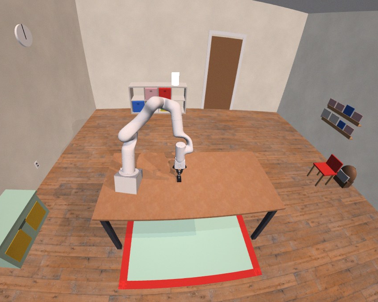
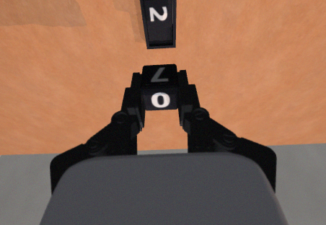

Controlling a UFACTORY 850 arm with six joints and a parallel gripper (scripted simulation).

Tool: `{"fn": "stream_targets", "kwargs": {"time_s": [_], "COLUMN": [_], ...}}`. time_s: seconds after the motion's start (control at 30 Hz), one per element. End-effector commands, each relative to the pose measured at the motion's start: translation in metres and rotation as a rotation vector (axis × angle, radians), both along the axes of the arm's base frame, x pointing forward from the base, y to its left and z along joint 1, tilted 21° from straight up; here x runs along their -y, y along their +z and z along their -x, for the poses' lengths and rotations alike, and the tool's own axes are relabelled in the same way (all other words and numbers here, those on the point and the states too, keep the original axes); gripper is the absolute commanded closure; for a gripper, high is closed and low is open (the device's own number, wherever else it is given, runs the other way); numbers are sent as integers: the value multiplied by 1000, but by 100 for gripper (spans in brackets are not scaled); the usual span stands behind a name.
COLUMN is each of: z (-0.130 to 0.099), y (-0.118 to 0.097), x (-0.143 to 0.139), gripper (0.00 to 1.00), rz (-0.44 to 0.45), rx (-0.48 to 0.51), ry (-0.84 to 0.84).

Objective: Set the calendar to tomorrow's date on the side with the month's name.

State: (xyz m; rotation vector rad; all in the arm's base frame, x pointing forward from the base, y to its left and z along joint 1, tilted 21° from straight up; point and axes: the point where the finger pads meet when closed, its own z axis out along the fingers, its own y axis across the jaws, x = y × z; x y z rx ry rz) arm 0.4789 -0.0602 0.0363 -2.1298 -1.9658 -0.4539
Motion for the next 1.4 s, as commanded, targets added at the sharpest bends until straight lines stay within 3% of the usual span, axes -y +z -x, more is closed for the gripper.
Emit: {"fn": "stream_targets", "kwargs": {"time_s": [0.0, 0.57, 1.37], "z": [-1, -6, -6], "y": [-6, -48, -56], "x": [-2, -18, -21], "gripper": [73, 73, 73], "rz": [0, 0, 0], "rx": [2, 2, 2], "ry": [0, 0, 0]}}
